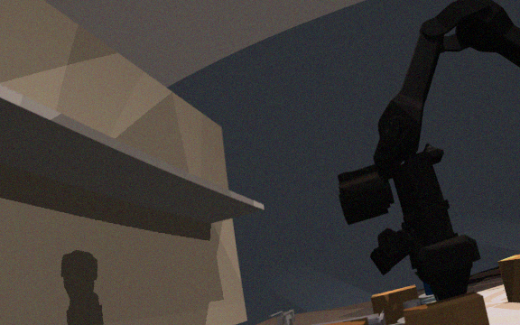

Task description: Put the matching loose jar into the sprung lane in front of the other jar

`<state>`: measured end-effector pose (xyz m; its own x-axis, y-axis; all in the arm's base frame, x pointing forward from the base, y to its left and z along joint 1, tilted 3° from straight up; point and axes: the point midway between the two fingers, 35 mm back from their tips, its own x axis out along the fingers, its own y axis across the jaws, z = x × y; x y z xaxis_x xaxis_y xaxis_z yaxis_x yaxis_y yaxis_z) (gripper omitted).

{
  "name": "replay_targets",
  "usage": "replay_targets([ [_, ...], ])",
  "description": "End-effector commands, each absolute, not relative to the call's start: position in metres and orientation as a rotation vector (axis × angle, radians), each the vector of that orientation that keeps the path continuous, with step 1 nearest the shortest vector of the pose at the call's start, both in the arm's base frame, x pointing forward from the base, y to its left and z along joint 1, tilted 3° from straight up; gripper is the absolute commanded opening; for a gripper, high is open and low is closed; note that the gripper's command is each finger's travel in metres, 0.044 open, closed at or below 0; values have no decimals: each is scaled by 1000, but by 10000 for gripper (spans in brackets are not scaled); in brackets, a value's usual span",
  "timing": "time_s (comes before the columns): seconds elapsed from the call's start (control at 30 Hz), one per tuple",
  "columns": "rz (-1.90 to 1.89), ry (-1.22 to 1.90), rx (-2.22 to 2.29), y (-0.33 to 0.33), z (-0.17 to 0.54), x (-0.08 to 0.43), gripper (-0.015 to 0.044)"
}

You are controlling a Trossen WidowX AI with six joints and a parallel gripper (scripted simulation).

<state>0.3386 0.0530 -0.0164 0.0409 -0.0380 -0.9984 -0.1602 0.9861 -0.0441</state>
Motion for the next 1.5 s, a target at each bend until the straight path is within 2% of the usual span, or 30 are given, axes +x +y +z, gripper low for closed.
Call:
replay_targets([
  [0.0, 99, 1520, -161, 53, -16, 340, 0],
  [1.1, 99, 1520, -161, 52, -17, 334, 0],
  [1.47, 99, 1520, -161, 52, -17, 334, 289],
])
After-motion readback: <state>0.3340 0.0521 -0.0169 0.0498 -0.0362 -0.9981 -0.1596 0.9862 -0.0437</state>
